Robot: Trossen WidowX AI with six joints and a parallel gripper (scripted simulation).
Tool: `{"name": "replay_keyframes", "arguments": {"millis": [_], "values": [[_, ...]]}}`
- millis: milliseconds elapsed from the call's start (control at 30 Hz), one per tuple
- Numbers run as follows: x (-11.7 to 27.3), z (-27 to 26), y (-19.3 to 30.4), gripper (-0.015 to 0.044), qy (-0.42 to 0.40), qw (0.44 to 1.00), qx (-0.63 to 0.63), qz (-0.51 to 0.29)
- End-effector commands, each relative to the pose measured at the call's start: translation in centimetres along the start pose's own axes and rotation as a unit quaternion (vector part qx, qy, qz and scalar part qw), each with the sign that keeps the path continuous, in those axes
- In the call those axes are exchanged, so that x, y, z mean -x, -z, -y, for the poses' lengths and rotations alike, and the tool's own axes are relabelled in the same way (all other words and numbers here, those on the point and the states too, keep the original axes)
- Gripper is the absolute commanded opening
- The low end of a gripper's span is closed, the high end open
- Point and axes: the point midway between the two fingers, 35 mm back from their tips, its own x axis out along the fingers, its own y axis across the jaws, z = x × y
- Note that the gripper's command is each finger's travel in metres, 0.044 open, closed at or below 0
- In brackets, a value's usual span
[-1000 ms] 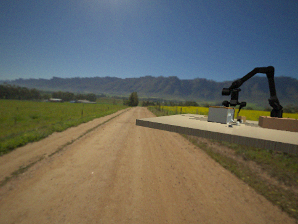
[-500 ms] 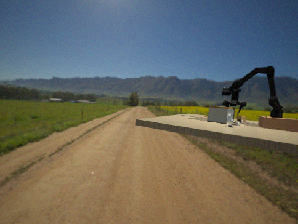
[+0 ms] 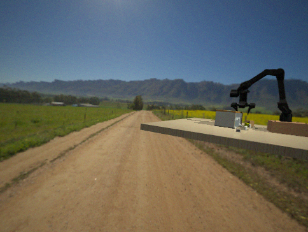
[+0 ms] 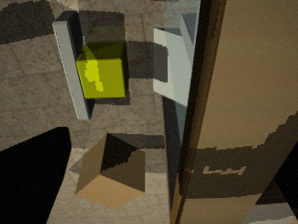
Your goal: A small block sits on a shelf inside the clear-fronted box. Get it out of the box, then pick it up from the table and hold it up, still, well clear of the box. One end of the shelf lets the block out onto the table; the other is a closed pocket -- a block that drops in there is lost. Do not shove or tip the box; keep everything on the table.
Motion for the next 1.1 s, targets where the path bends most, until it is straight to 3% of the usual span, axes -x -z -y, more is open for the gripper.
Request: {"name": "replay_keyframes", "arguments": {"millis": [0,233,267,367,533,767,1067], "values": [[3.2,0.2,1.0,0.0400,0.010,1.000,-0.003,-0.001],[3.8,0.5,1.2,0.0400,0.019,1.000,-0.005,-0.002],[3.8,0.5,1.3,0.0374,0.020,1.000,-0.014,-0.001],[3.8,0.3,1.6,0.0295,0.026,0.989,-0.142,0.014],[3.7,-0.2,2.2,0.0285,0.030,0.913,-0.405,0.050],[3.6,-1.0,2.9,0.0285,0.006,0.693,-0.714,0.099],[3.6,-2.1,3.6,0.0285,-0.060,0.299,-0.943,0.135]]}}
